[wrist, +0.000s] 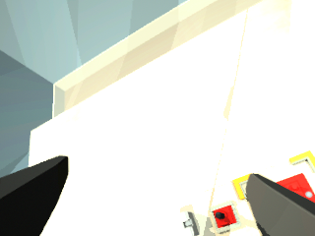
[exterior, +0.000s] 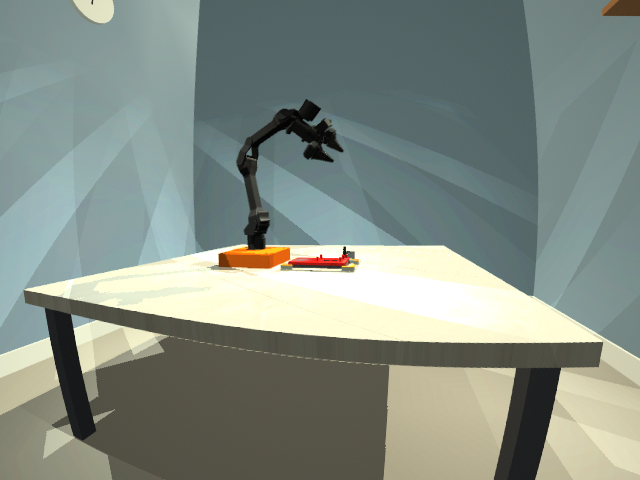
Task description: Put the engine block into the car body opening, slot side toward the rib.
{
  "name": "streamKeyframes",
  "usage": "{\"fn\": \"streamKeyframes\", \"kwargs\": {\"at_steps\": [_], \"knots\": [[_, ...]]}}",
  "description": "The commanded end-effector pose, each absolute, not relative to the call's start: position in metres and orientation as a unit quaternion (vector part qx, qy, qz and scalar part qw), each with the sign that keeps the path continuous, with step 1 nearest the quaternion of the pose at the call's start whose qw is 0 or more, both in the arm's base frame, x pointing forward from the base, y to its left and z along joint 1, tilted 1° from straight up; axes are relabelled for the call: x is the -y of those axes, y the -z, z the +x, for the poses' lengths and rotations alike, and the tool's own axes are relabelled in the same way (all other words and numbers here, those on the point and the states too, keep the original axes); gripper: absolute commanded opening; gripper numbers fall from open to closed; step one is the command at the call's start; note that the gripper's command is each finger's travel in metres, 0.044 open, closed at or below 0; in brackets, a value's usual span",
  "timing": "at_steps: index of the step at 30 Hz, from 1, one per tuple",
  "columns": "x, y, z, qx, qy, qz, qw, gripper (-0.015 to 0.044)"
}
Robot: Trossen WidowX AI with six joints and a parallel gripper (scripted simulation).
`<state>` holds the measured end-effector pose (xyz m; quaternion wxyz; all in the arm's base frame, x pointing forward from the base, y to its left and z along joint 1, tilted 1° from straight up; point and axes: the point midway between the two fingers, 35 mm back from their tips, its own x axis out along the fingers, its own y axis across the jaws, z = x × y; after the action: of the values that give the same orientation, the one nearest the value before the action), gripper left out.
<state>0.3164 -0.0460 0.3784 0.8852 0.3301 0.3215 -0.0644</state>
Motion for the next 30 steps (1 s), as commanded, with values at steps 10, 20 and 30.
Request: {"fn": "streamKeyframes", "kwargs": {"at_steps": [10, 20, 30], "knots": [[0.03, -0.333, 0.345, -0.406, 0.003, 0.167, 0.899, 0.044], [0.015, -0.299, 0.362, -0.458, -0.06, 0.04, 0.886, 0.044], [-0.004, -0.261, 0.375, -0.501, -0.133, -0.086, 0.851, 0.044]]}}
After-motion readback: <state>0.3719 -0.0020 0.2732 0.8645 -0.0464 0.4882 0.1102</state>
